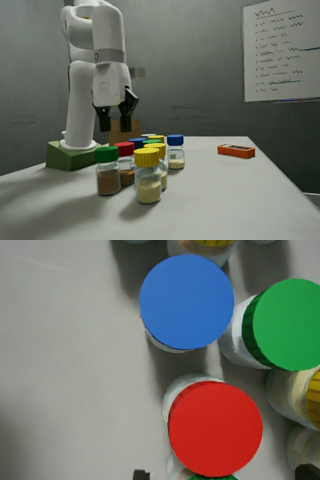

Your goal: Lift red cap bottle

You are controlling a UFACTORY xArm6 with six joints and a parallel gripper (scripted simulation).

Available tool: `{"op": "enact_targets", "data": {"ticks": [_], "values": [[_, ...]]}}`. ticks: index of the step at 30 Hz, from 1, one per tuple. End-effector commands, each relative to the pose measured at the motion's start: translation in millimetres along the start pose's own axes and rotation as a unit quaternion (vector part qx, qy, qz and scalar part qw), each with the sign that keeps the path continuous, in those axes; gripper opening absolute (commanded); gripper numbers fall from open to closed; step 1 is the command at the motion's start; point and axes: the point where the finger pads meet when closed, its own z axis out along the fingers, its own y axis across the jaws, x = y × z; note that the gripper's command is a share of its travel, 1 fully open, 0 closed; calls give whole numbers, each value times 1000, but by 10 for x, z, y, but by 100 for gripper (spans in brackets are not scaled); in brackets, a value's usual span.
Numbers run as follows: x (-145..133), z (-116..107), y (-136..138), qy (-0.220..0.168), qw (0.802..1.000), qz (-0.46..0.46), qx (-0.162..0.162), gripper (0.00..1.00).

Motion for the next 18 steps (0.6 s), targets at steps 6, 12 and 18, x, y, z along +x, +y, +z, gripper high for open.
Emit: {"op": "enact_targets", "data": {"ticks": [6, 12, 18], "values": [[-6, 20, 39, -1, 1000, 0, -2, 79], [-8, 40, 49, -1, 1000, 0, -3, 79], [-7, 182, 45, -1, 1000, 0, -3, 79]]}}
